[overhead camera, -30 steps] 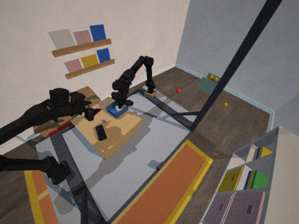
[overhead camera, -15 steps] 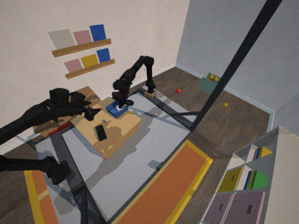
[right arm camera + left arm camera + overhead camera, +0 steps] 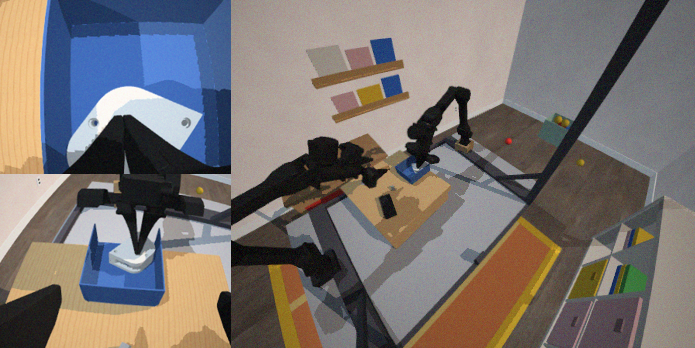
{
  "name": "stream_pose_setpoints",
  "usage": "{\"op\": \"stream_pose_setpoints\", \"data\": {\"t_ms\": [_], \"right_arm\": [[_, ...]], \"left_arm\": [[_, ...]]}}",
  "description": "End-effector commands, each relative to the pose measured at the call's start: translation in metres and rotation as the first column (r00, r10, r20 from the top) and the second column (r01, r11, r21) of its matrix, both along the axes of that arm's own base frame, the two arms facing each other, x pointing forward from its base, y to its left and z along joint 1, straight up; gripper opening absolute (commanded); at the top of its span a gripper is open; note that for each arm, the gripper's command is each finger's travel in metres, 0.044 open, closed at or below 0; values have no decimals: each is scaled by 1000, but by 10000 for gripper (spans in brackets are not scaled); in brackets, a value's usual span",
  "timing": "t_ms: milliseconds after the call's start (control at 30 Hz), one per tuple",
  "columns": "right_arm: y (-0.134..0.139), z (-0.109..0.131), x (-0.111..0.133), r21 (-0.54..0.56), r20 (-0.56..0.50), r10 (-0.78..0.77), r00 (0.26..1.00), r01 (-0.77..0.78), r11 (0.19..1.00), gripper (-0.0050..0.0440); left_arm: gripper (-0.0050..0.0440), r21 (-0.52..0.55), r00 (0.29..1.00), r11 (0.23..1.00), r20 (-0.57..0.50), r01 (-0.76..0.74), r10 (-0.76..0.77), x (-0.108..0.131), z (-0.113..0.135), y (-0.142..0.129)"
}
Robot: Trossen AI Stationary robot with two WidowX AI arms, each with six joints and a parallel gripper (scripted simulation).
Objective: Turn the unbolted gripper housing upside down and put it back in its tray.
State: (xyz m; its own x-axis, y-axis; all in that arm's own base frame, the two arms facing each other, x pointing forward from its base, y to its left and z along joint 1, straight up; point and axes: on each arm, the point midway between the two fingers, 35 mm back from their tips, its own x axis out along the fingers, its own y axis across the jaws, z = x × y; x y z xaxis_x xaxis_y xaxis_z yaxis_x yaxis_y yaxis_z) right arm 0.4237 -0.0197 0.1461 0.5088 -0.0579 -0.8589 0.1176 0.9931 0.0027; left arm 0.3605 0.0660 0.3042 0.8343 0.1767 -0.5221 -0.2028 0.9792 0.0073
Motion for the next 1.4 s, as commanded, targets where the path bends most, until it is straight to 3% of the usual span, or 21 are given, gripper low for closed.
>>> {"op": "stream_pose_setpoints", "data": {"t_ms": [0, 767, 1367], "right_arm": [[0, 5, -3, -2, 10, -5, 1000, 5, 1000, 0], [2, 4, -10, -2, 10, -5, 1000, 5, 1000, 0], [2, 21, -6, 0, 22, 0, 1000, 0, 1000, 0]], "left_arm": [[439, -3, 1000, 1000, 28, 0, 0, -2, 10, -1], [439, -3, 1000, 1000, 28, 0, 0, -2, 10, -1], [439, -3, 1000, 1000, 28, 0, 0, -2, 10, -1]]}}
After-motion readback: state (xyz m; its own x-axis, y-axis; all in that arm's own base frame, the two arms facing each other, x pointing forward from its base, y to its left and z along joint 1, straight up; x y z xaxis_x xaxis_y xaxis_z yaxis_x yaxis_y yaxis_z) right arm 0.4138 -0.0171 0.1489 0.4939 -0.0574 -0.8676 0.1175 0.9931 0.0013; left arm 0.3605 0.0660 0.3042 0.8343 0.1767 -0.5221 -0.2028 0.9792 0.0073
